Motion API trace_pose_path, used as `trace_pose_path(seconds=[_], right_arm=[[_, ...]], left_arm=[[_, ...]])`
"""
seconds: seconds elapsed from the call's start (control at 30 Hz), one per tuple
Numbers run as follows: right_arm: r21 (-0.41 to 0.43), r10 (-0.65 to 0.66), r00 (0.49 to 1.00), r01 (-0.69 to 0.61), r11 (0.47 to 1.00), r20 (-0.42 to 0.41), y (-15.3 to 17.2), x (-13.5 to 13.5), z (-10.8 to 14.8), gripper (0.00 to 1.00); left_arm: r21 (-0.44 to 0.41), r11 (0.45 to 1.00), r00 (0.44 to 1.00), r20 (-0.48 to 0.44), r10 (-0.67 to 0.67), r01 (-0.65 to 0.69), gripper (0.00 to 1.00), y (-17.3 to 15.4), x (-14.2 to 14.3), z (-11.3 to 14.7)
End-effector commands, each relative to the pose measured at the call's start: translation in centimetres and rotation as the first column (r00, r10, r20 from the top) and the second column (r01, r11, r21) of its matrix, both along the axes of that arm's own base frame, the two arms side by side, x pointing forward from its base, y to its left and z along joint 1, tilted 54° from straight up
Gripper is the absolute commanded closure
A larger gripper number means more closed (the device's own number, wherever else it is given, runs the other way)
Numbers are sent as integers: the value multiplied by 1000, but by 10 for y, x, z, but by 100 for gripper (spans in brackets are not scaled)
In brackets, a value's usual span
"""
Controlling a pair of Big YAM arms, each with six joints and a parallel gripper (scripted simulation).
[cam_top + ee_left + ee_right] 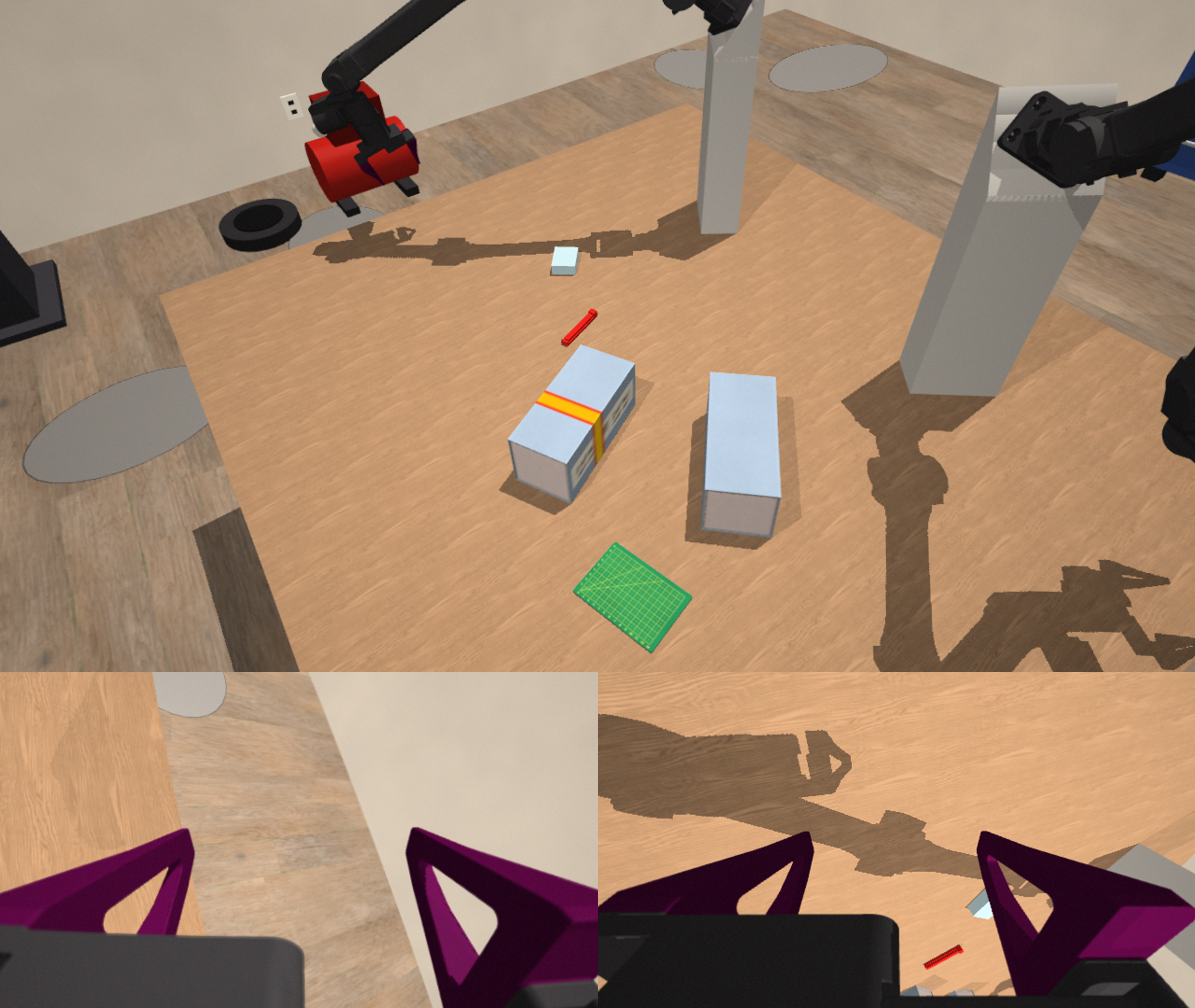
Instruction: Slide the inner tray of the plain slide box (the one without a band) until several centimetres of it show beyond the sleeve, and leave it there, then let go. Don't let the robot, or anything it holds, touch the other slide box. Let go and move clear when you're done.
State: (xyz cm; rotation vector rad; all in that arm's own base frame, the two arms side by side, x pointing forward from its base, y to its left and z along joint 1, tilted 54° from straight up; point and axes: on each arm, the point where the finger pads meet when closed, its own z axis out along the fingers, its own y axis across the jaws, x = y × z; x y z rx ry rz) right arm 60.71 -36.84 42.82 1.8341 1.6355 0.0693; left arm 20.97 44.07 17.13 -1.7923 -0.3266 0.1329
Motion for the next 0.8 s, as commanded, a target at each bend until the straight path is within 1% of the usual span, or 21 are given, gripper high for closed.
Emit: trace_pose_path(seconds=[0.0, 0.53, 0.57, 0.6, 0.77], right_arm=[[-7, 0, 1000, 0, 1000, 13, 2, -2, 9, 0], [-7, 0, 1000, 0, 1000, 13, 2, -2, 9, 0], [-10, 0, 1000, 0, 1000, 17, 0, 1, 10, 0], [-10, 0, 1000, 0, 1000, 17, 0, 1, 10, 100], [-10, 0, 1000, 0, 1000, 17, 0, 1, 10, 100]], left_arm=[[4, 1000, 1000, 3, 2, -2, 0, 0, -1, 2], [4, 1000, 1000, 3, 2, -2, 0, 0, -1, 2], [5, 1000, 1000, 4, 2, -2, 0, -1, -2, 2], [5, 1000, 1000, 4, 2, -2, 0, -1, -2, 2], [5, 1000, 1000, 4, 2, -2, 0, -1, -2, 2]])
